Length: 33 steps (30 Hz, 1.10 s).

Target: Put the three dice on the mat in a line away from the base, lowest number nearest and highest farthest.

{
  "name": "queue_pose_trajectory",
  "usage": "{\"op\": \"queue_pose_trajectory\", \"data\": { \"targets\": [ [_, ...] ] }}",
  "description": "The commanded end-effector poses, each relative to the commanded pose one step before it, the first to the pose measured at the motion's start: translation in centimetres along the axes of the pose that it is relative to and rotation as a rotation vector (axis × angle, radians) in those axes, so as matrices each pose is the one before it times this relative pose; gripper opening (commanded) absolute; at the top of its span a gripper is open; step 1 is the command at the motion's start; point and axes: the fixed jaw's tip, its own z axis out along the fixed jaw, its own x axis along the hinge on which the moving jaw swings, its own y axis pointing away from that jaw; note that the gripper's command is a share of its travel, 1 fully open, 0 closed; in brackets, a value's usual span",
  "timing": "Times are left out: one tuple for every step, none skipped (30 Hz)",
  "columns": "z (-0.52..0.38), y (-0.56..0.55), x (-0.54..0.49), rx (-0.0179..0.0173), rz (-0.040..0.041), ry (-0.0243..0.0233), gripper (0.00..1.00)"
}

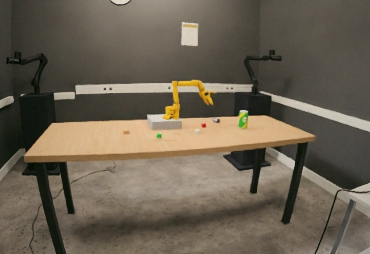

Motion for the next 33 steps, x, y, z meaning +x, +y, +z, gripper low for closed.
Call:
{"op": "queue_pose_trajectory", "data": {
  "targets": [
    [-0.09, 0.745, -0.093, -0.0117, -0.04064, -0.01075, 0.31],
    [0.0023, 0.096, -0.019, -0.00167, -0.0049, -0.00057, 0.31],
    [0.0016, 0.073, -0.015, -0.00132, -0.00377, -0.00044, 0.31],
    [0.0009, 0.054, -0.011, -0.00095, -0.00279, -0.00032, 0.31],
    [0.0009, 0.037, -0.007, -0.00066, -0.00188, -0.00022, 0.31],
    [0.0003, 0.023, -0.005, -0.00041, -0.00119, -0.00016, 0.31],
    [0.0005, 0.012, -0.003, -0.00022, -0.0006, -0.00006, 0.31],
    [0.0002, 0.004, -0.001, -0.00006, -0.00025, -0.00003, 0.31],
    [-0.0006, 0.001, 0.0, -0.00003, -0.00003, 0.0, 0.31],
    [0.0, 0.0, 0.0, 0.0, 0.0, 0.0, 0.31],
    [0.0, 0.0, 0.0, 0.0, 0.0, 0.0, 0.31],
    [0.0037, 0.001, 0.002, -0.00004, -0.00001, 0.00017, 0.31],
    [0.0216, 0.004, 0.013, -0.00038, 0.0, 0.0011, 0.31],
    [0.0541, 0.012, 0.033, -0.00096, 0.0, 0.00279, 0.31],
    [0.0981, 0.021, 0.06, -0.00173, 0.00001, 0.00501, 0.31],
    [0.1504, 0.032, 0.092, -0.00263, -0.00002, 0.00771, 0.31],
    [0.2065, 0.044, 0.127, -0.00366, 0.00002, 0.01059, 0.31],
    [0.265, 0.056, 0.163, -0.00468, -0.00001, 0.01363, 0.31],
    [0.3234, 0.069, 0.2, -0.00574, -0.00001, 0.01661, 0.31],
    [0.3784, 0.081, 0.235, -0.0067, 0.0, 0.01949, 0.31],
    [0.4296, 0.091, 0.267, -0.0076, 0.0, 0.02213, 0.31],
    [0.4742, 0.102, 0.296, -0.0084, 0.0, 0.02445, 0.31],
    [0.5118, 0.11, 0.32, -0.00908, 0.0, 0.02639, 0.31],
    [0.5406, 0.117, 0.339, -0.00962, 0.0, 0.02792, 0.31],
    [0.5603, 0.121, 0.352, -0.00995, 0.0, 0.02893, 0.31],
    [0.5701, 0.124, 0.358, -0.01014, 0.0, 0.02946, 0.31],
    [0.0, 0.0, 0.0, 0.0, 0.0, 0.0, 0.31],
    [0.0, 0.0, 0.0, 0.0, 0.0, 0.0, 0.31],
    [0.5705, 0.123, 0.358, -0.01015, 0.00001, 0.02949, 0.31],
    [0.5606, 0.121, 0.352, -0.00997, -0.00001, 0.02893, 0.31],
    [0.5407, 0.116, 0.339, -0.00959, -0.00001, 0.02789, 0.31],
    [0.5116, 0.11, 0.32, -0.00908, 0.00002, 0.02642, 0.31],
    [0.474, 0.102, 0.296, -0.00843, -0.00002, 0.02445, 0.31]
  ]
}}
